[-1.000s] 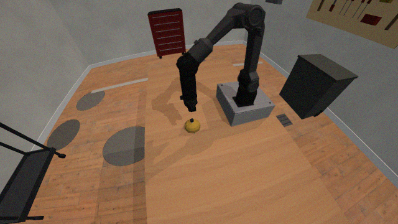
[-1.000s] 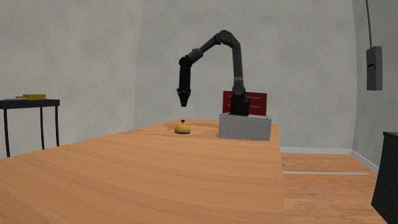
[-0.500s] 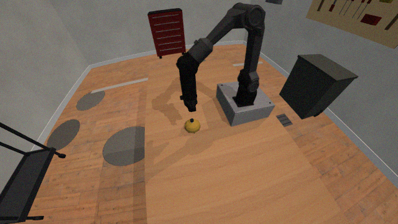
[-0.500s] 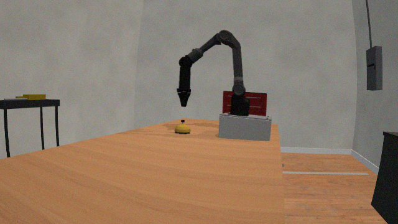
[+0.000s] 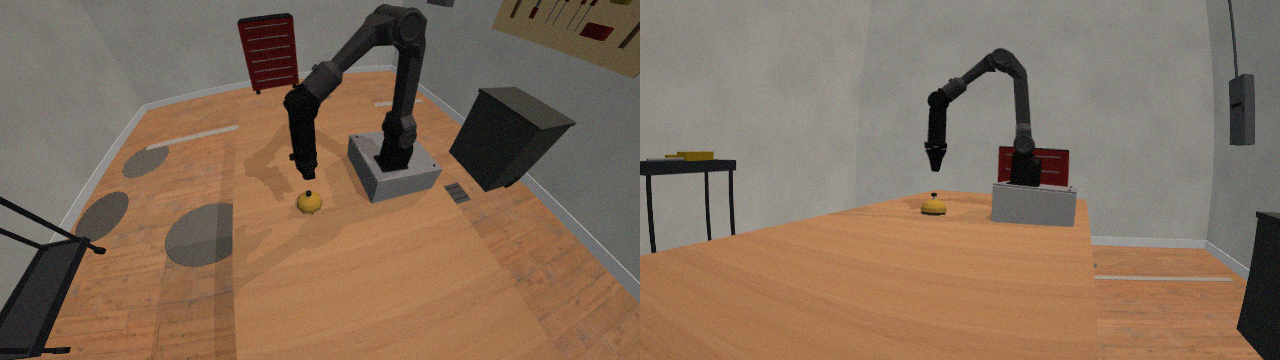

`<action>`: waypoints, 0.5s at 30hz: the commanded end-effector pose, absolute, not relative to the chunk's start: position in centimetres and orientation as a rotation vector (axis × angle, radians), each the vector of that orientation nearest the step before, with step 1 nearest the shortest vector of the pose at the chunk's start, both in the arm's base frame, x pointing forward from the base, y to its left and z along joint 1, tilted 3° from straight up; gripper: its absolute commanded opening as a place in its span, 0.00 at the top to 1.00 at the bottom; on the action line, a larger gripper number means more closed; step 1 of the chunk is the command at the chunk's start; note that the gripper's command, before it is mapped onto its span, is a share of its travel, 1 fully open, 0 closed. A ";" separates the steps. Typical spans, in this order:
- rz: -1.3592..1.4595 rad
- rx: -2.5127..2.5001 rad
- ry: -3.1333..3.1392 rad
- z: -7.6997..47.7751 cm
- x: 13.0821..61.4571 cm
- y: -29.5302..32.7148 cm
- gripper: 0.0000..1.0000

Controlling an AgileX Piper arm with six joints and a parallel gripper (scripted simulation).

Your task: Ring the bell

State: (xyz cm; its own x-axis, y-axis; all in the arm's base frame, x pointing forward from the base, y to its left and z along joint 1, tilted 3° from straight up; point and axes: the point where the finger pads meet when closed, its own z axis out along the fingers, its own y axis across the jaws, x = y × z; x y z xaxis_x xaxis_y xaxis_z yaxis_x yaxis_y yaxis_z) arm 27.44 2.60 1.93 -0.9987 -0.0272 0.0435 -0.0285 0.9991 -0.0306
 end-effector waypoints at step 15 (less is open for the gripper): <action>0.050 0.048 -3.097 1.4 27.4 2.6 1.00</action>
State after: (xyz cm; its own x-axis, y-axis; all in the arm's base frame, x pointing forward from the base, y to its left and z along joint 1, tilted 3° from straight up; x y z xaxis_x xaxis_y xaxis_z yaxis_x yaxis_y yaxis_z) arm 27.43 2.61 1.53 -0.9987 -0.0277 0.0434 -0.0290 0.9991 -0.0302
